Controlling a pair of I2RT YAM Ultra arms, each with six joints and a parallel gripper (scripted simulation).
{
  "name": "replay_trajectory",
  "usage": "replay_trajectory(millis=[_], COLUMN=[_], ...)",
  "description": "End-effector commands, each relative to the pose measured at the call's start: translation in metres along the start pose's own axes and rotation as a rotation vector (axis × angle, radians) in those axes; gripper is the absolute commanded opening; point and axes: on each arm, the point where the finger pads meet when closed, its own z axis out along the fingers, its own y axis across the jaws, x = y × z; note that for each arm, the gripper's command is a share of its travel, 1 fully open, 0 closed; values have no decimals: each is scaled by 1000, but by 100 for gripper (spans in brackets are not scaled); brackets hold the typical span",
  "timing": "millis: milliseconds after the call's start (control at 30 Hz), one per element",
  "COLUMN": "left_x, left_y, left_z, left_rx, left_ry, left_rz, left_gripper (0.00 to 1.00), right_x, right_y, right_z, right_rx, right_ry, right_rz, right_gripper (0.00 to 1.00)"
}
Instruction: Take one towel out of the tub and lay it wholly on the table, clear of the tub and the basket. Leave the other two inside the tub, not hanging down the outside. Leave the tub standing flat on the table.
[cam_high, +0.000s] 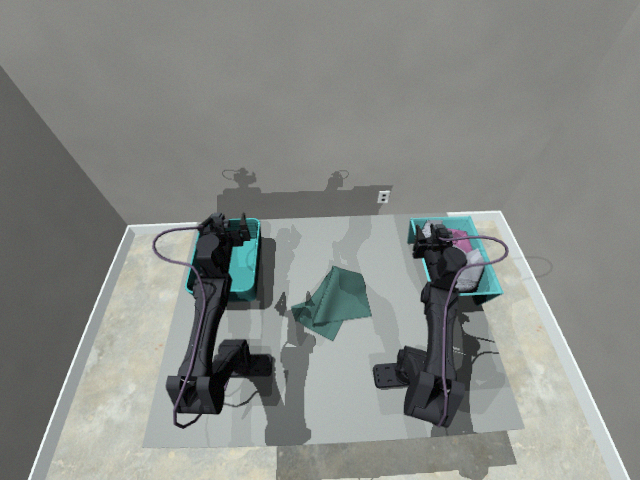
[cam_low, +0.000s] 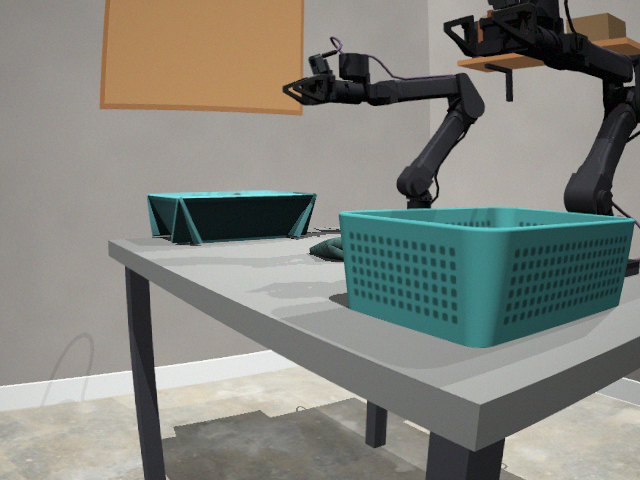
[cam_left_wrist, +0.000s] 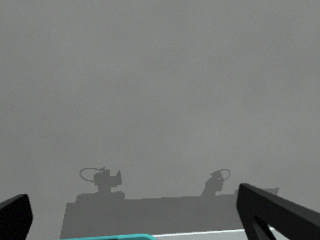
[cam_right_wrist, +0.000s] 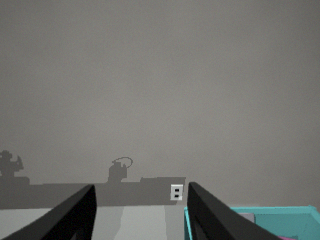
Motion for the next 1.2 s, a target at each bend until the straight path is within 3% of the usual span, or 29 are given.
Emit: replay_trajectory(millis=[0, 267, 433, 467, 1167], left_x=[-25, -25, -25, -25, -25], left_y=[-2, -2, -2, -2, -2], left_z=[-6, -6, -6, -6, -6], left_rx=[3, 3, 3, 3, 3], left_ry=[-61, -61, -61, -61, -61], left_rz=[-3, -3, -3, -3, -3], left_gripper=[100, 100, 100, 100, 100], right_x=[-30, -44, -57, -43, -43], right_y=[-1, -1, -1, -2, -2], right_z=[18, 49, 39, 44, 44], right_rx=[17, 17, 22, 18, 18], right_ry=[-47, -23, -58, -33, -33], right_rz=[-14, -6, -16, -11, -11], right_gripper=[46, 46, 46, 46, 46])
